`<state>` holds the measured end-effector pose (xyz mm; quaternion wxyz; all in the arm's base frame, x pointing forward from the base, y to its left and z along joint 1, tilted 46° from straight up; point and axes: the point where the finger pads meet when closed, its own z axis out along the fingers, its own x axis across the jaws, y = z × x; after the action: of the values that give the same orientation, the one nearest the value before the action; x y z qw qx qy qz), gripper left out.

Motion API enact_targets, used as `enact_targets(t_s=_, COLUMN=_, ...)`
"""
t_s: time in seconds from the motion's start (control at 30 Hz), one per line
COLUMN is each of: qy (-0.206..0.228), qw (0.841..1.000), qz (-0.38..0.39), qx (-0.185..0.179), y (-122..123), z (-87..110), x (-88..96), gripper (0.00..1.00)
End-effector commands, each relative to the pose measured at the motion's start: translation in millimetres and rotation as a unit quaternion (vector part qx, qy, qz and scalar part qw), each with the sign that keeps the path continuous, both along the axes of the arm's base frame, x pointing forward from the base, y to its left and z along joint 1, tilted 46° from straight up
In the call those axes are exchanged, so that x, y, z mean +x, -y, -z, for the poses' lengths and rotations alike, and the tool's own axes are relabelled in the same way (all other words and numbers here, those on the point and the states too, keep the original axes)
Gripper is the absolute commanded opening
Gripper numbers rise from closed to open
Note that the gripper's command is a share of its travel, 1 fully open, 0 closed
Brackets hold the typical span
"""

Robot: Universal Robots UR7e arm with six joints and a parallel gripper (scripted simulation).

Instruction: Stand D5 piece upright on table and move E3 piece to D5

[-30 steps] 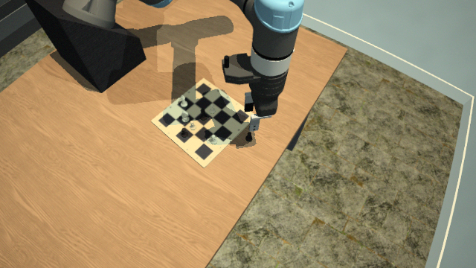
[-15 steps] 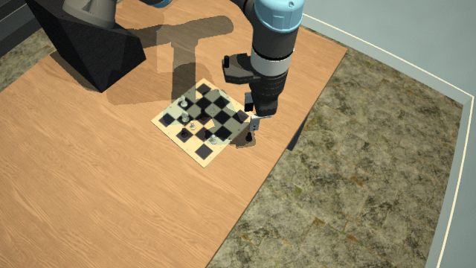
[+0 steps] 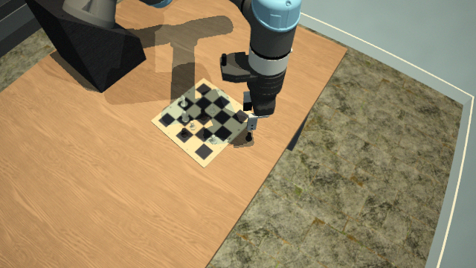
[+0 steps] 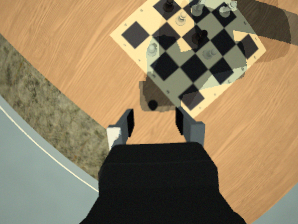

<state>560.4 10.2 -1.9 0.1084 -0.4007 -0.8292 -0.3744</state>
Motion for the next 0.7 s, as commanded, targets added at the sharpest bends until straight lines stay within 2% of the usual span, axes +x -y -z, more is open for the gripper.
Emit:
enact_targets(t_s=0.0, qy=-0.023, qw=0.999, qz=0.024, qx=0.003, y=3, z=0.5, x=-7.0, gripper=1.00)
enact_targets(t_s=0.27, qy=-0.095, qw=0.991, qz=0.095, qx=0.013, y=9, z=2.7, x=-28.9, gripper=1.00)
enact_targets(t_s=0.37, qy=-0.106, qw=0.988, qz=0.107, qx=0.014, y=10, z=3.0, x=-32.5, gripper=1.00)
enact_targets(t_s=0.53, qy=-0.173, qw=0.969, qz=0.174, qx=0.024, y=14, z=4.4, x=-52.4, gripper=1.00)
enact_targets(t_s=0.67, qy=-0.233, qw=0.943, qz=0.234, qx=0.033, y=16, z=5.3, x=-70.5, gripper=1.00)
